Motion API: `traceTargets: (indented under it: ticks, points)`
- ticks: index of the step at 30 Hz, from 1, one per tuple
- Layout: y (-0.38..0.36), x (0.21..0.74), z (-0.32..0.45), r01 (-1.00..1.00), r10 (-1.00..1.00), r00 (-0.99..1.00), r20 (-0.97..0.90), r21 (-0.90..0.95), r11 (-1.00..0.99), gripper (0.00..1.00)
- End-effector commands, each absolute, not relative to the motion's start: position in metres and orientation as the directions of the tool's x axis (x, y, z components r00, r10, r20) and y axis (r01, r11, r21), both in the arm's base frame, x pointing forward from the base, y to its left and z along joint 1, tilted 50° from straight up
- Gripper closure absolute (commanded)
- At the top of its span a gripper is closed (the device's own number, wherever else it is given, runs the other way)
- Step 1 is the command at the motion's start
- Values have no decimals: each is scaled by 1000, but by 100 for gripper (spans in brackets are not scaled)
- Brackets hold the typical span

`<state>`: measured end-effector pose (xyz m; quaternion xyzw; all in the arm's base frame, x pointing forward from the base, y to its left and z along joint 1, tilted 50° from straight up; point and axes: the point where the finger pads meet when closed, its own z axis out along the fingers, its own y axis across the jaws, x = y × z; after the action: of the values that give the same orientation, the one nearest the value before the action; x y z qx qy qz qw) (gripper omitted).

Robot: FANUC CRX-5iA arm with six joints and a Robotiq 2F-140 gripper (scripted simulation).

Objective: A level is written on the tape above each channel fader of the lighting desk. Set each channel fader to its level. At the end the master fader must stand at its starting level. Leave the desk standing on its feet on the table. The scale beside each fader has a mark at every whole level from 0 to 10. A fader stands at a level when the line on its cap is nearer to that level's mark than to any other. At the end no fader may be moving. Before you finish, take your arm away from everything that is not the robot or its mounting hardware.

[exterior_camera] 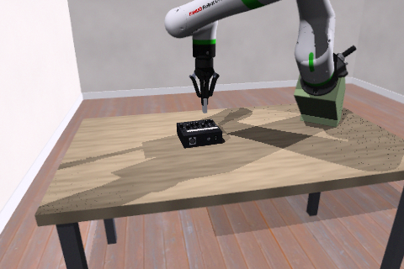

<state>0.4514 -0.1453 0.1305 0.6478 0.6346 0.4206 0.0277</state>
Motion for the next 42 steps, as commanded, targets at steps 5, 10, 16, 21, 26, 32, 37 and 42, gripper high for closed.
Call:
traceTargets:
  ticks: [5, 10, 16, 21, 26, 32, 37, 42]
  points:
    - [-146, 451, 131, 799, 846, -159, 510, 570, -193, 100]
    - [-146, 451, 131, 799, 846, -159, 510, 570, -193, 100]
    - [-145, 452, 130, 799, 846, -159, 510, 570, -193, 100]
    - [-145, 452, 129, 799, 846, -159, 510, 570, -193, 100]
    - [-144, 454, 128, 799, 846, -159, 510, 570, -193, 100]
    - [-142, 455, 127, 799, 846, -159, 510, 570, -193, 100]
    - [-141, 457, 124, 799, 846, -159, 510, 570, -193, 100]
    - [-139, 459, 122, 799, 846, -159, 510, 570, -193, 100]
